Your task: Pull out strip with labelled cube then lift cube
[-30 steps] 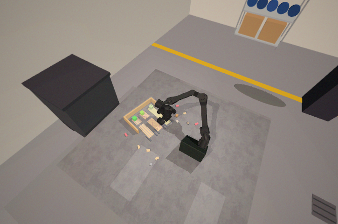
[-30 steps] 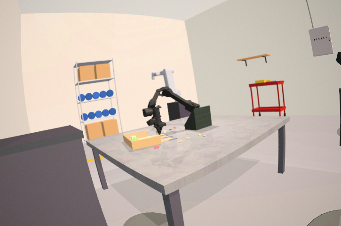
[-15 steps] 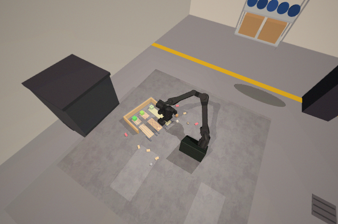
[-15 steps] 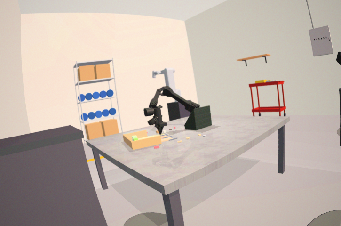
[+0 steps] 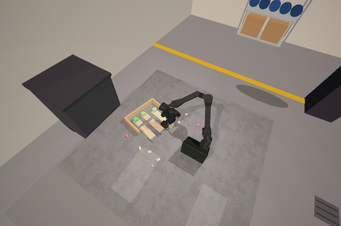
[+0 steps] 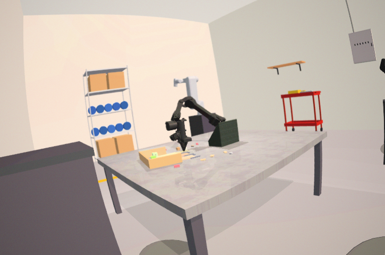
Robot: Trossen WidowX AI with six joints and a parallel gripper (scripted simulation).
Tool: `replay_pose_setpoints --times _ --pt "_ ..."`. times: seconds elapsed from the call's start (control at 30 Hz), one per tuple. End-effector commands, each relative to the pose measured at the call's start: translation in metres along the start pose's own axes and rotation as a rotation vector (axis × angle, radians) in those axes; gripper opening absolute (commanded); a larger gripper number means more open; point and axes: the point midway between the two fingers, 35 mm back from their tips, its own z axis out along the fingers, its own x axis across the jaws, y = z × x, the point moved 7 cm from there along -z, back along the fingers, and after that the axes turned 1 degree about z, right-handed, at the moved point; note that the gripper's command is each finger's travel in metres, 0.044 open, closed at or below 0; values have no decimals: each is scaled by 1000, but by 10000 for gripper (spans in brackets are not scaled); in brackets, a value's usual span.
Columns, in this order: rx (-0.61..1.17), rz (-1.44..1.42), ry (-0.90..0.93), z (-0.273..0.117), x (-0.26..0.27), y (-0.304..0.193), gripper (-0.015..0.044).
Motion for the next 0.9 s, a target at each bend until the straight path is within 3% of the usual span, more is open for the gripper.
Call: replay_pose_setpoints --times 0.0,0.87 --pt "16 -5 -4 4 0 -12 0" --pt "18 -7 -4 4 1 -51 0"
